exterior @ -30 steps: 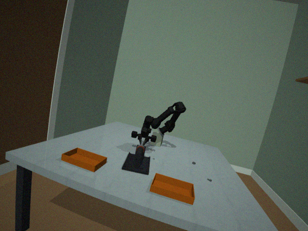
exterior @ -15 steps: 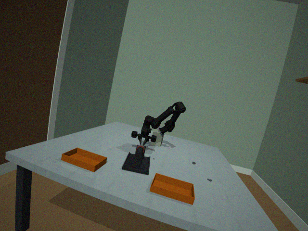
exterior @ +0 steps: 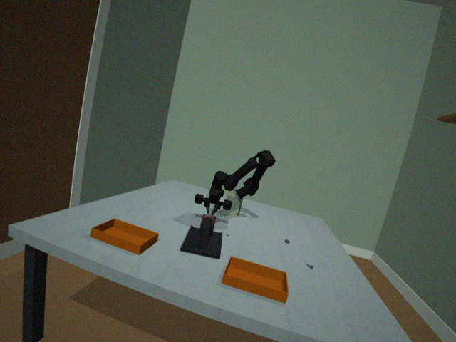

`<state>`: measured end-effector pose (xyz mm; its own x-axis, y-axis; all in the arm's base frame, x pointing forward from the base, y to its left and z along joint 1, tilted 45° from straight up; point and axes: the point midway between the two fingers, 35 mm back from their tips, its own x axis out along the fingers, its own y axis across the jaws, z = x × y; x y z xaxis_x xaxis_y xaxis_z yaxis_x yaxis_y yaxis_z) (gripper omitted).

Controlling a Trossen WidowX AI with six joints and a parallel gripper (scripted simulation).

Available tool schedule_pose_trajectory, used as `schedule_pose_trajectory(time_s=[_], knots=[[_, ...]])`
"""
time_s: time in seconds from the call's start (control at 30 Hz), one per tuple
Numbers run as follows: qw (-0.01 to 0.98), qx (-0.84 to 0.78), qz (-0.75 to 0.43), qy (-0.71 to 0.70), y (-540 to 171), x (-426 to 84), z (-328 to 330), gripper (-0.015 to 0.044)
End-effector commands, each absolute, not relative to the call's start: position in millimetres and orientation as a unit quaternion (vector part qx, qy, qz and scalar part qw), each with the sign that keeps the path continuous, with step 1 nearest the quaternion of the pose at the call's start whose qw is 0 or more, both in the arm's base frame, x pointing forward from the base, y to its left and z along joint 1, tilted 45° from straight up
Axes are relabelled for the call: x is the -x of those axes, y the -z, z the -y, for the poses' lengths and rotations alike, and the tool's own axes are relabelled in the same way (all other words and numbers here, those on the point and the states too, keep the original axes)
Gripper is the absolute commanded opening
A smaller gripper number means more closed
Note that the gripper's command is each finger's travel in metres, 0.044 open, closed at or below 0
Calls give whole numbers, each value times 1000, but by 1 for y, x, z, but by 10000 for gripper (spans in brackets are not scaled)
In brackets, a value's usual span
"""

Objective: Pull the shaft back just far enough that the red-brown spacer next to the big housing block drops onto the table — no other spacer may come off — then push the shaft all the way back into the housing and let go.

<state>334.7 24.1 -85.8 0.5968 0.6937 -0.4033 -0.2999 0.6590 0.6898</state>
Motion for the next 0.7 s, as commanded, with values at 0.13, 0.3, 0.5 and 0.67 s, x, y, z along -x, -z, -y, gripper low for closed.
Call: schedule_pose_trajectory(time_s=[0.13,0.3,0.5,0.67], knots=[[845,-289,-339,-296,86,-333,-24,0],[845,-289,-339,-296,86,-332,-24,0],[845,-289,-339,-296,86,-332,-24,0],[845,-289,-339,-296,86,-331,-24,0]])
